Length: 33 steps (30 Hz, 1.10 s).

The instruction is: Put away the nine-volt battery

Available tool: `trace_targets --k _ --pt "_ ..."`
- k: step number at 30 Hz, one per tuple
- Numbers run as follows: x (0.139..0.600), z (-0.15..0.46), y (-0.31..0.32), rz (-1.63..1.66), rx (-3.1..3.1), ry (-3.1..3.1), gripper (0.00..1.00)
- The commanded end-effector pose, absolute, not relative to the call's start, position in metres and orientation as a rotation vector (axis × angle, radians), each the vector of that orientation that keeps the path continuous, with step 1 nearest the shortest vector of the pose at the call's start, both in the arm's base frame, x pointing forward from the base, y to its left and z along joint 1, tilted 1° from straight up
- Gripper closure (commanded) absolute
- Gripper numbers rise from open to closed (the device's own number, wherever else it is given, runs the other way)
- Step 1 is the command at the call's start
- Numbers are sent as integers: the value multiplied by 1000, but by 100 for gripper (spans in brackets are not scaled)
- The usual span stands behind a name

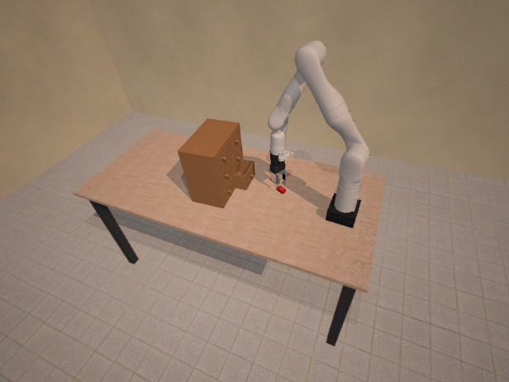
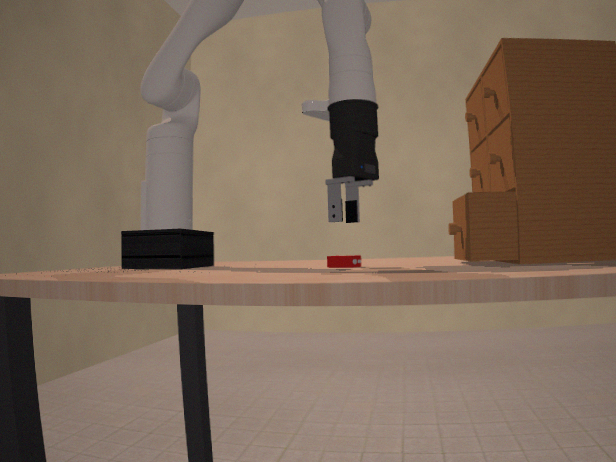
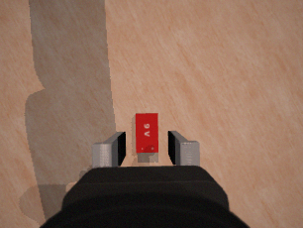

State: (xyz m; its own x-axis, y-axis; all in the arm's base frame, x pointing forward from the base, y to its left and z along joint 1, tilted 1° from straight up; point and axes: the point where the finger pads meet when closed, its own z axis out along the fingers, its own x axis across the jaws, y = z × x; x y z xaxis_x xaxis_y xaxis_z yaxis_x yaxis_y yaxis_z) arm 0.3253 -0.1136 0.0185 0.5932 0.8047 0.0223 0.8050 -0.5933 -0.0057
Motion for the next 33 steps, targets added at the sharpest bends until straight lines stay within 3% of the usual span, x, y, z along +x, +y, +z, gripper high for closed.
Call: trace_targets --k 1,33 --pt "324 15 -113 -23 -2788 -1409 19" --pt "324 -23 -112 -23 -2788 -1409 19"
